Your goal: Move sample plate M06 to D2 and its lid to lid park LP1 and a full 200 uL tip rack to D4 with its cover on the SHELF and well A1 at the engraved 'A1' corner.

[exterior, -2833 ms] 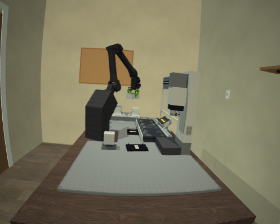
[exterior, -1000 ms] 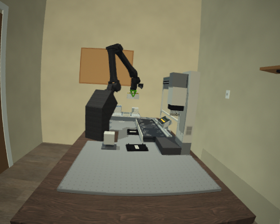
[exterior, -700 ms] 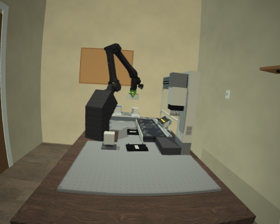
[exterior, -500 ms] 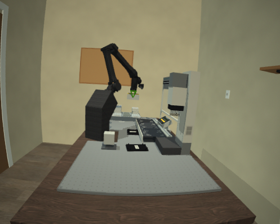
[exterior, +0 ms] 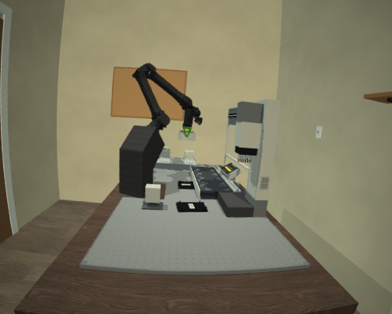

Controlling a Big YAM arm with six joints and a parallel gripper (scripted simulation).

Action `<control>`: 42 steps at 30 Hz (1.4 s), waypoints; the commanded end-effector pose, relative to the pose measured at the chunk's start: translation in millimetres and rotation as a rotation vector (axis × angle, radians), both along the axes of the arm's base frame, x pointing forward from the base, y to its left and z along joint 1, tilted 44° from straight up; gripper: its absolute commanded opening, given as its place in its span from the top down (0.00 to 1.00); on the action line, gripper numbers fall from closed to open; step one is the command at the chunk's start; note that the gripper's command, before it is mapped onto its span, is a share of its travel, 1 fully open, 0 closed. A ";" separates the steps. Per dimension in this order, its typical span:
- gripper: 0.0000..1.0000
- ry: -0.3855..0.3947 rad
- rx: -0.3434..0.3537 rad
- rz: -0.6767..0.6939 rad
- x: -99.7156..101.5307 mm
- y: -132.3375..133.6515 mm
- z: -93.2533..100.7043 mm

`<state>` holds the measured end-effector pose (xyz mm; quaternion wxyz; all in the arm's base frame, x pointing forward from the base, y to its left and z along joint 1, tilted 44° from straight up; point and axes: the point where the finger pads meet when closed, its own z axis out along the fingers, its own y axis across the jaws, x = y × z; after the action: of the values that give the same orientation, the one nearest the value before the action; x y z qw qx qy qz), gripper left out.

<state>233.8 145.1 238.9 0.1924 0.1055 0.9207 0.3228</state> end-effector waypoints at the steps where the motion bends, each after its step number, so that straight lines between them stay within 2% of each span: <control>1: 1.00 -0.043 -0.025 0.012 -2.0 -16.7 -2.3; 8: 1.00 -0.036 -0.027 0.012 -3.1 -43.5 -26.1; 10: 1.00 -0.036 -0.027 0.012 -3.1 -43.5 -26.1; 25: 1.00 -0.018 -0.022 0.011 -6.4 -101.7 -76.3; 27: 1.00 -0.018 -0.022 0.011 -6.4 -101.7 -76.3; 28: 1.00 -0.042 -0.030 0.011 -0.7 -107.7 -68.2; 30: 1.00 -0.018 -0.021 0.011 -7.3 -113.4 -85.6; 39: 1.00 -0.029 -0.024 0.009 -7.0 -150.5 -108.9; 42: 1.00 -0.026 -0.023 0.008 -9.9 -161.3 -122.6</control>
<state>225.2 -6.9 121.5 0.1915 0.1248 0.9187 0.3219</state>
